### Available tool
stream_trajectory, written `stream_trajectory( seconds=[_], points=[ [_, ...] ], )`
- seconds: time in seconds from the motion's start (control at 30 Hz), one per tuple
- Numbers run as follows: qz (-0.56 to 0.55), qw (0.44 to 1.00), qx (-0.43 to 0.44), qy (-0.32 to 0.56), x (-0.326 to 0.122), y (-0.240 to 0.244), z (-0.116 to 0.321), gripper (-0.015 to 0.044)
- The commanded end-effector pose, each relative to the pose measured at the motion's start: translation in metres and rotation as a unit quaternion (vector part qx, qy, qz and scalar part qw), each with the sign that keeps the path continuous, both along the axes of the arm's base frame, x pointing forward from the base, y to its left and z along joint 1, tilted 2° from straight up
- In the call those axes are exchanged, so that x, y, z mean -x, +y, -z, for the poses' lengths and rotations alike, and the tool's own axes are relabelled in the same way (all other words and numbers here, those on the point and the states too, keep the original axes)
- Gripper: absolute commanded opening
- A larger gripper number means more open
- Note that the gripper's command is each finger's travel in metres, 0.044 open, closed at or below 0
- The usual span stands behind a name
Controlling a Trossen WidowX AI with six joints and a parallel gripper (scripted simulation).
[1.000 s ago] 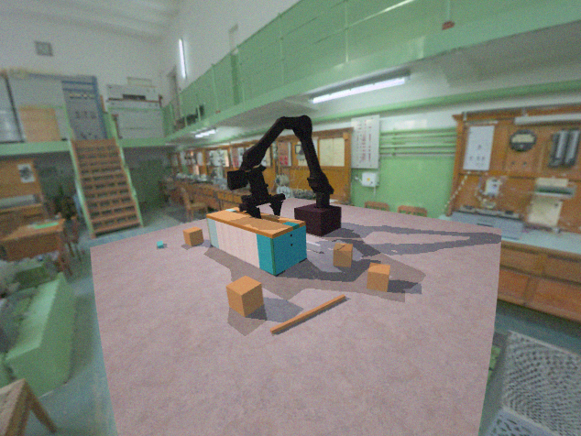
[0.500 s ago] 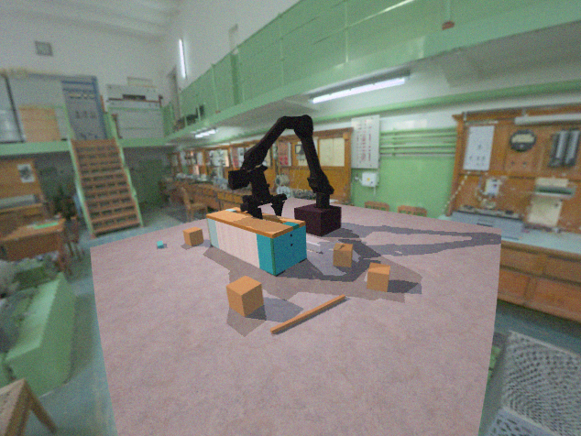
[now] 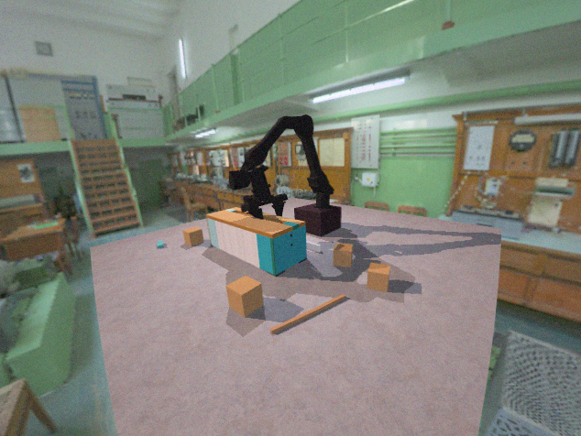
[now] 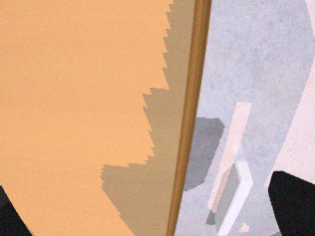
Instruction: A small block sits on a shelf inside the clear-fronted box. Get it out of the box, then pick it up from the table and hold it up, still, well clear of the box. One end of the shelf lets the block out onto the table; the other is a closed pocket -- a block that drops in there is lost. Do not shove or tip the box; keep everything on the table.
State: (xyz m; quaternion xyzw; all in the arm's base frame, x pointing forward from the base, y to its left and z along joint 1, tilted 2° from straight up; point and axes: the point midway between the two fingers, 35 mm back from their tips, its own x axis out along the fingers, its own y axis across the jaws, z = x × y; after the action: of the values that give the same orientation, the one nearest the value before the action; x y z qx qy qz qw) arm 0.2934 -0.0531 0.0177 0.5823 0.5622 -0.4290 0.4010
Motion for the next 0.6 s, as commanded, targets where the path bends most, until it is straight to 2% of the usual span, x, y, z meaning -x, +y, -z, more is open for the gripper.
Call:
stream_trajectory(
  seconds=[0.0,0.57],
  points=[
    [0.000,1.000,-0.001,-0.002,-0.001,-0.002,-0.001,0.0400],
    [0.000,1.000,-0.002,-0.002,-0.002,0.011,-0.001,0.0400]
  ],
)
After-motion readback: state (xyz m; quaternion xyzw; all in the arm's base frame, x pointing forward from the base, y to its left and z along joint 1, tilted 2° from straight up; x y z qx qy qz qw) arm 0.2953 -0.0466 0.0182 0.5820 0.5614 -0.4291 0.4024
